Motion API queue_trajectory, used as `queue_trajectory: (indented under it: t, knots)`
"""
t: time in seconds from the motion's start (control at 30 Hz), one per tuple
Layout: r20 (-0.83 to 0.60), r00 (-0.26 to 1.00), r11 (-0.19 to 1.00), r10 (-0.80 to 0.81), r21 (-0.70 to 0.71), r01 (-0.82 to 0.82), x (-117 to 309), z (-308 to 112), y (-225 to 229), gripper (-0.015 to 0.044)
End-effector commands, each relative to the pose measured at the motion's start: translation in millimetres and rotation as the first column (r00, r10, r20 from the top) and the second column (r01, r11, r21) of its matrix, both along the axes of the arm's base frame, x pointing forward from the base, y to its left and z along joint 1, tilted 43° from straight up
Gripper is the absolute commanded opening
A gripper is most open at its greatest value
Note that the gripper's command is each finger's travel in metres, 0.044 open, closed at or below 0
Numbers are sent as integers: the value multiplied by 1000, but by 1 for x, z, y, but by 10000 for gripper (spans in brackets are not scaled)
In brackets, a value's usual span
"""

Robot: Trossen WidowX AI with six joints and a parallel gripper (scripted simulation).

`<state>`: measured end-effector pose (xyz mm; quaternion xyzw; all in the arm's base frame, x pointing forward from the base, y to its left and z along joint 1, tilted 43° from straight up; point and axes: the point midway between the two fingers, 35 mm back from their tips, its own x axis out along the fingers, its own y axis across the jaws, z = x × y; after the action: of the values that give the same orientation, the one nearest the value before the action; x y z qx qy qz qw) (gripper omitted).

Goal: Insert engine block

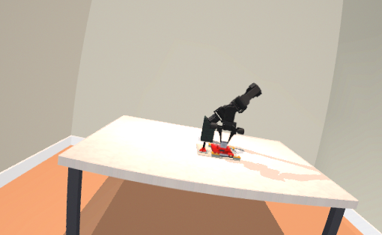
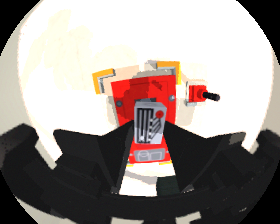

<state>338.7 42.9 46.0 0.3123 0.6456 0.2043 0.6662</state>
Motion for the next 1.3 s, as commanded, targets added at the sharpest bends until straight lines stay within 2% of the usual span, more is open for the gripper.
queue_trajectory:
  t: [0.0,0.47,1.0,1.27]
  knots:
    - [-22,999,1000,-26,6,26,0,0,0,159]
    - [205,953,975,224,-46,-219,0,0,0,159]
    - [-3,1000,1000,-6,4,6,0,-1,1,159]
    - [87,992,996,92,-11,-91,0,-1,2,159]
